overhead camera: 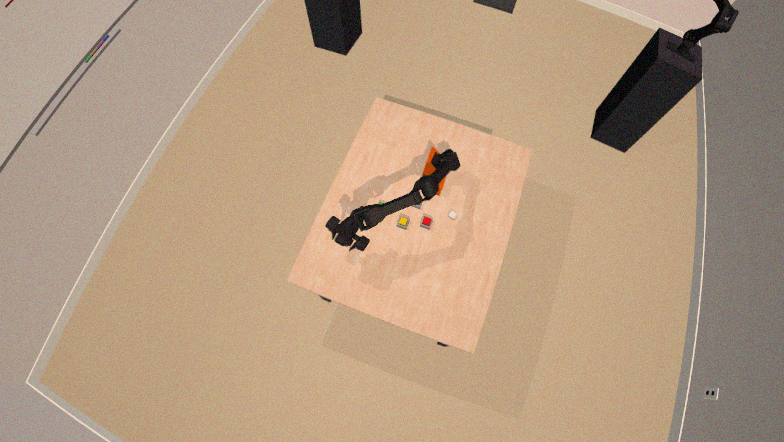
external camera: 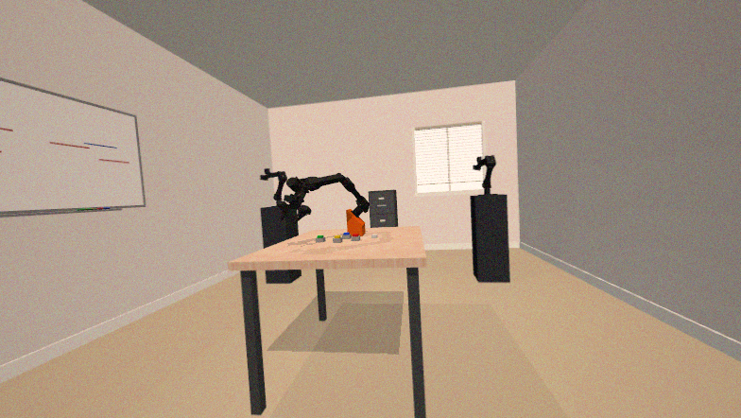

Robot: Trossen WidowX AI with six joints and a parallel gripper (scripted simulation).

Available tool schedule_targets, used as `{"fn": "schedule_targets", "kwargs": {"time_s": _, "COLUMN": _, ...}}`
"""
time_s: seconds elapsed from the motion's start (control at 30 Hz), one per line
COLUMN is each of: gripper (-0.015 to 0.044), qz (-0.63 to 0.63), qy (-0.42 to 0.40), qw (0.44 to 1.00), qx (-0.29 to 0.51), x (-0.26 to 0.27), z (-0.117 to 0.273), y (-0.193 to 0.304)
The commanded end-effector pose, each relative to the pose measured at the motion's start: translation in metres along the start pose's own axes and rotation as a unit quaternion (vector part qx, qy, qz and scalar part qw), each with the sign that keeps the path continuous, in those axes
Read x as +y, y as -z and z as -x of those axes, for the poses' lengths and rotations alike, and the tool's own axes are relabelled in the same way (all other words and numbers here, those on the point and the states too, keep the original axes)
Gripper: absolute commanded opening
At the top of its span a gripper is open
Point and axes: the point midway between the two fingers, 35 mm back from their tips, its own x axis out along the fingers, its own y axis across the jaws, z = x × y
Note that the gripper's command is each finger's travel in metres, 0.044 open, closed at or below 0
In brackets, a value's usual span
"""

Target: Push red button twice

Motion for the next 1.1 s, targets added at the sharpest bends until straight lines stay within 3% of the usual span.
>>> {"fn": "schedule_targets", "kwargs": {"time_s": 0.0, "gripper": 0.0400, "qz": 0.000, "qy": -0.001, "qw": 1.000, "qx": 0.002, "x": 0.002, "z": 0.001, "y": 0.001}}
{"fn": "schedule_targets", "kwargs": {"time_s": 0.27, "gripper": 0.0400, "qz": 0.020, "qy": -0.035, "qw": 0.996, "qx": 0.083, "x": 0.083, "z": 0.049, "y": 0.046}}
{"fn": "schedule_targets", "kwargs": {"time_s": 0.63, "gripper": 0.0400, "qz": 0.043, "qy": -0.090, "qw": 0.976, "qx": 0.192, "x": 0.187, "z": 0.127, "y": 0.157}}
{"fn": "schedule_targets", "kwargs": {"time_s": 0.9, "gripper": 0.0400, "qz": 0.052, "qy": -0.126, "qw": 0.957, "qx": 0.257, "x": 0.235, "z": 0.175, "y": 0.250}}
{"fn": "schedule_targets", "kwargs": {"time_s": 1.07, "gripper": 0.0400, "qz": 0.053, "qy": -0.128, "qw": 0.956, "qx": 0.259, "x": 0.237, "z": 0.177, "y": 0.254}}
